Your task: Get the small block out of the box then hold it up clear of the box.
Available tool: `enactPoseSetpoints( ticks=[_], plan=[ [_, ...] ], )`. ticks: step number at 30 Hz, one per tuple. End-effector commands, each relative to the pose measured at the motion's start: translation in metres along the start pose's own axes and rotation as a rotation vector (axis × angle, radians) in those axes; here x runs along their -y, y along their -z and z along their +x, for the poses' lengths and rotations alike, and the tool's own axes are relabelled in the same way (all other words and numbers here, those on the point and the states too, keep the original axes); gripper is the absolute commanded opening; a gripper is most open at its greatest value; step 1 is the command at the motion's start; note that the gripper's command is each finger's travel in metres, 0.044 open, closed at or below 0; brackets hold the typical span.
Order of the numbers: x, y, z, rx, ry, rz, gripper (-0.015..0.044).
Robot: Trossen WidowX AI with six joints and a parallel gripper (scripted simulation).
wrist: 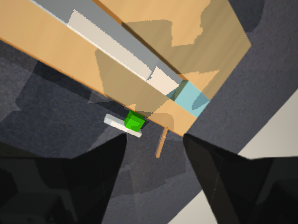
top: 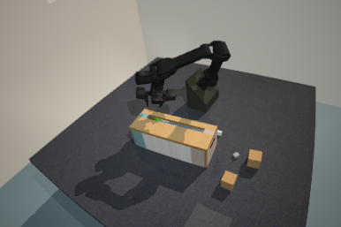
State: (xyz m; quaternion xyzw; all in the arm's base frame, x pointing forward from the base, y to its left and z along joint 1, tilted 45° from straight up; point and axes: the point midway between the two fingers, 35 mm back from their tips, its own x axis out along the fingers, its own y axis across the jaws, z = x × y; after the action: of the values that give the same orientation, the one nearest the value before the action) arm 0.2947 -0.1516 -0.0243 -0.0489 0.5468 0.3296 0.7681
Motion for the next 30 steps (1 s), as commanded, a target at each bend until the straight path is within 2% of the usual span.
enactPoseSetpoints(
  ticks=[1,16,30],
  plan=[
    [0.006,0.015,0.001,0.089,-0.053,0.923,0.0285],
    [0.007,0.028,0.001,0.119,-0.220,1.834,0.0285],
    [0.009,0.039,-0.001,0.045,-0.439,2.662,0.0285]
  ],
)
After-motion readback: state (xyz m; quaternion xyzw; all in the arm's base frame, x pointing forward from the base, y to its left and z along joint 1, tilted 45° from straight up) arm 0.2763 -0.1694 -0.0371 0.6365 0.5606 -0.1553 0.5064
